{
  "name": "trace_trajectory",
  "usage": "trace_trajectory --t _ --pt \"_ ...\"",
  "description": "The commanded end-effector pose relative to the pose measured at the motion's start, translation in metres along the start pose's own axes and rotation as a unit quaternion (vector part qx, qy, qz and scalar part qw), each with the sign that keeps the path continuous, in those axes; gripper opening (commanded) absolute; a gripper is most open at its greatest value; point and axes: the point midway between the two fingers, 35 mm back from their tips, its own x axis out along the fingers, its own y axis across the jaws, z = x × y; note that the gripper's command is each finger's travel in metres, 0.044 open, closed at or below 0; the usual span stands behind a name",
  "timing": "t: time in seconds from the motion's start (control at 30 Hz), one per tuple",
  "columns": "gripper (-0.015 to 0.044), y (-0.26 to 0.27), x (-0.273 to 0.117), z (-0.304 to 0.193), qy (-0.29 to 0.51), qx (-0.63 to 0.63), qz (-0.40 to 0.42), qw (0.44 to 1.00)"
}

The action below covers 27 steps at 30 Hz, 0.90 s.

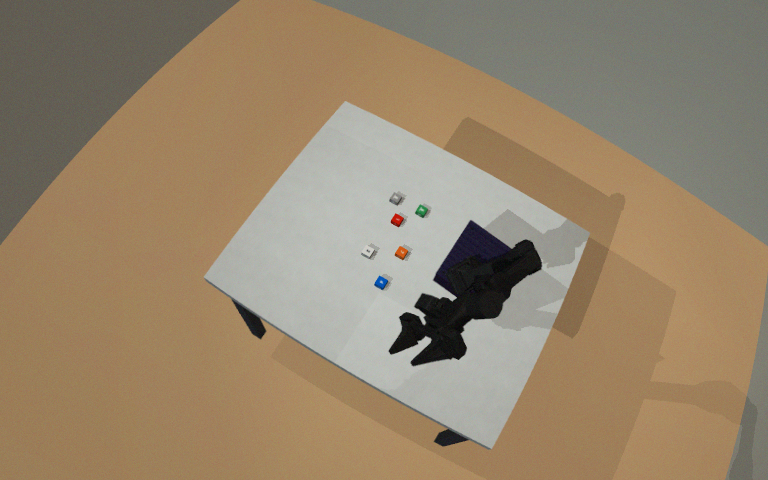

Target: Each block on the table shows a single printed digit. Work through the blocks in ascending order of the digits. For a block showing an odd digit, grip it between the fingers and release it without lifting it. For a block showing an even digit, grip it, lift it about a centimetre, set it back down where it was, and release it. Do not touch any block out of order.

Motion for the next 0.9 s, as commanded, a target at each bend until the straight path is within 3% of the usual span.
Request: trace_trajectory --t 0.0,0.27,0.47,0.67,0.87 --pt "0.0400 -0.002 0.002 -0.001 0.000 -0.001 -0.004 1.000" --pt "0.0400 -0.111 0.058 -0.015 0.013 -0.094 -0.163 0.982" --pt "0.0400 -0.237 0.080 0.003 0.050 -0.217 -0.329 0.918" --pt "0.0400 -0.359 0.056 0.047 0.108 -0.287 -0.479 0.822" --pt "0.0400 -0.459 -0.011 0.100 0.180 -0.297 -0.601 0.720"
